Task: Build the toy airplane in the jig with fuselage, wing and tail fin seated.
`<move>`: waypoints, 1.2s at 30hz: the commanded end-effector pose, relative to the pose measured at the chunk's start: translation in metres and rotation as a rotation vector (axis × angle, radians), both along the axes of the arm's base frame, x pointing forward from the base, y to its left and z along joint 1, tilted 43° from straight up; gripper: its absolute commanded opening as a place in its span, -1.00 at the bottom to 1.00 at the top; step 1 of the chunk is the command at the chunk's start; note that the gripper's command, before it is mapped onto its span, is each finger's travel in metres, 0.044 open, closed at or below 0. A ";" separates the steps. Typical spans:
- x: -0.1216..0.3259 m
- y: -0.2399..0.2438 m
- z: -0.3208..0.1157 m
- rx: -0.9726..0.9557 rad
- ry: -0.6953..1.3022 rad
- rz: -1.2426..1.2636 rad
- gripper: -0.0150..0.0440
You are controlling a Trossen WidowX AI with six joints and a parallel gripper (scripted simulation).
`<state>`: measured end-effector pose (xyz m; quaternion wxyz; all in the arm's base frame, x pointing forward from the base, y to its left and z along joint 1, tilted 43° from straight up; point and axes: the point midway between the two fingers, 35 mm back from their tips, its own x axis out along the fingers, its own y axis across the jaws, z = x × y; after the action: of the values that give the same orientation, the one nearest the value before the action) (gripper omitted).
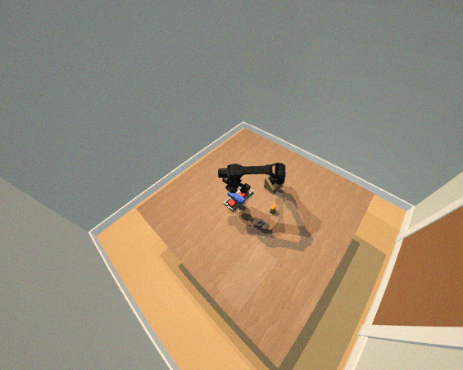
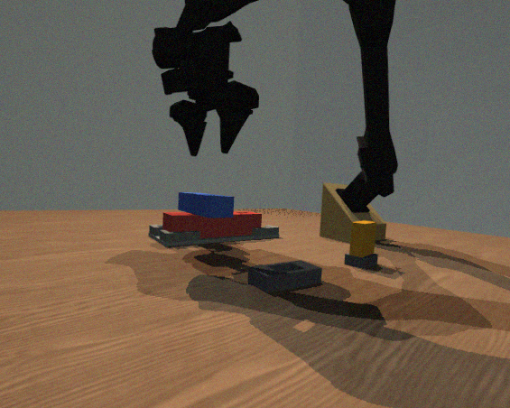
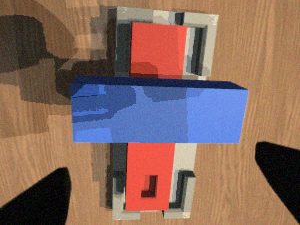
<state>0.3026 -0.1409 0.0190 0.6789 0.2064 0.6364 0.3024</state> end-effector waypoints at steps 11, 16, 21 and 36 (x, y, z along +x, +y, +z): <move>-0.065 0.123 0.126 -0.006 -0.014 -0.002 1.00; -0.108 0.163 0.148 0.002 -0.015 -0.003 1.00; -0.122 0.174 0.151 0.005 -0.016 -0.003 1.00; -0.121 0.213 0.110 0.013 -0.005 0.010 1.00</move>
<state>0.1816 0.0654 0.1339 0.6750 0.2049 0.6376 0.3095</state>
